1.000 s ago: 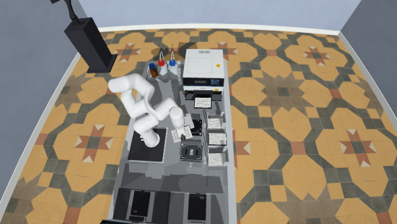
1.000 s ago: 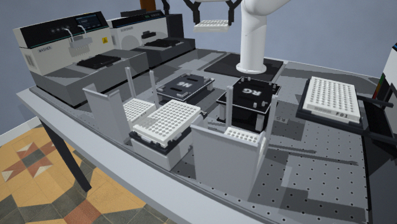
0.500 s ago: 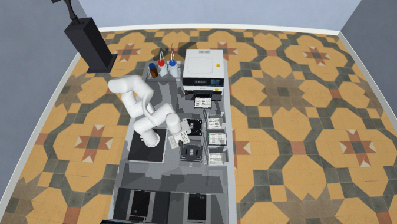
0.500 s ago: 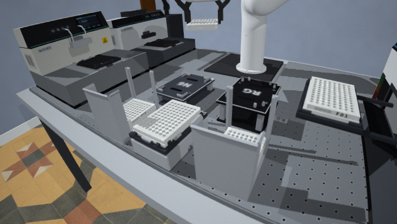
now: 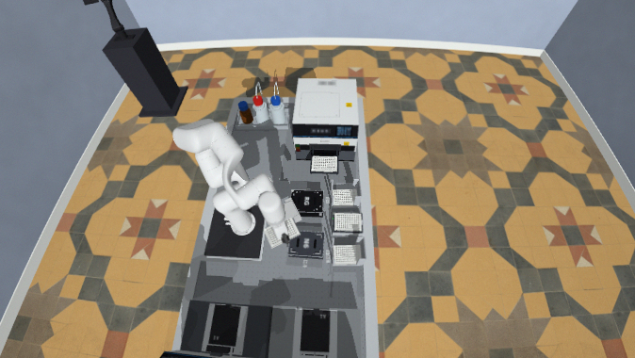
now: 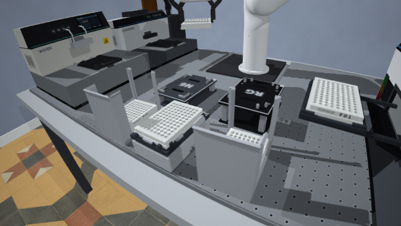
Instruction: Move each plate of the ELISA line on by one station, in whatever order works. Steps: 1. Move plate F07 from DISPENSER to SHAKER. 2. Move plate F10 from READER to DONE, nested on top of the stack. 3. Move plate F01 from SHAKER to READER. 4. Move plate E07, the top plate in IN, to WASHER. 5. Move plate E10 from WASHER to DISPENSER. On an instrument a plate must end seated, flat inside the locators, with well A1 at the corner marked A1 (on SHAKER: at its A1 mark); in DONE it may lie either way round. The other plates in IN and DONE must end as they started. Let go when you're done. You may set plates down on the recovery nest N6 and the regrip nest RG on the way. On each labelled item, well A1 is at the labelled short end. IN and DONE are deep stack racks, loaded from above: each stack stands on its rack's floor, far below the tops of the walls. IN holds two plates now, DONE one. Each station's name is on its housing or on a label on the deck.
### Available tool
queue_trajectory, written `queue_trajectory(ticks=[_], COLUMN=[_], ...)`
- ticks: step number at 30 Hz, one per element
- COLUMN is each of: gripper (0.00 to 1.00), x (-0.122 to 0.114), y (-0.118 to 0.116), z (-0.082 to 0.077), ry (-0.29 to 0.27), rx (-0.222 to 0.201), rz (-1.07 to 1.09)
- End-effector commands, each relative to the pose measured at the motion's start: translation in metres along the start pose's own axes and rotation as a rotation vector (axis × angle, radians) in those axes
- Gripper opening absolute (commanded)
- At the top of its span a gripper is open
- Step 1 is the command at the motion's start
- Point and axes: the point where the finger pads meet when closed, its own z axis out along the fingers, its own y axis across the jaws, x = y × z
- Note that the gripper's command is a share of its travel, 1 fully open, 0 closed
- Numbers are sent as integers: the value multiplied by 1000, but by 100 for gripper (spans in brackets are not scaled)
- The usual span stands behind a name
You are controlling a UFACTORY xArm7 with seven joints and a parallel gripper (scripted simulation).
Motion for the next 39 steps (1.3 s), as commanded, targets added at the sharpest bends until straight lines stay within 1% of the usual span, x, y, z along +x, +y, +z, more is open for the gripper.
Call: queue_trajectory(ticks=[1, 12, 17, 19, 21, 32, 39], gripper=[0, 0, 0, 0, 0, 0, 0], x=[-7, -32, -45, -45, -50, -79, -92], y=[7, 28, 39, 39, 43, 66, 77], z=[-1, -1, -1, -1, -1, -1, -1], ry=[2, 2, 1, 1, 1, 1, 1], rx=[-2, -3, -3, -3, -3, -3, -3], rz=[-15, -131, -134, -134, -134, -262, -264])
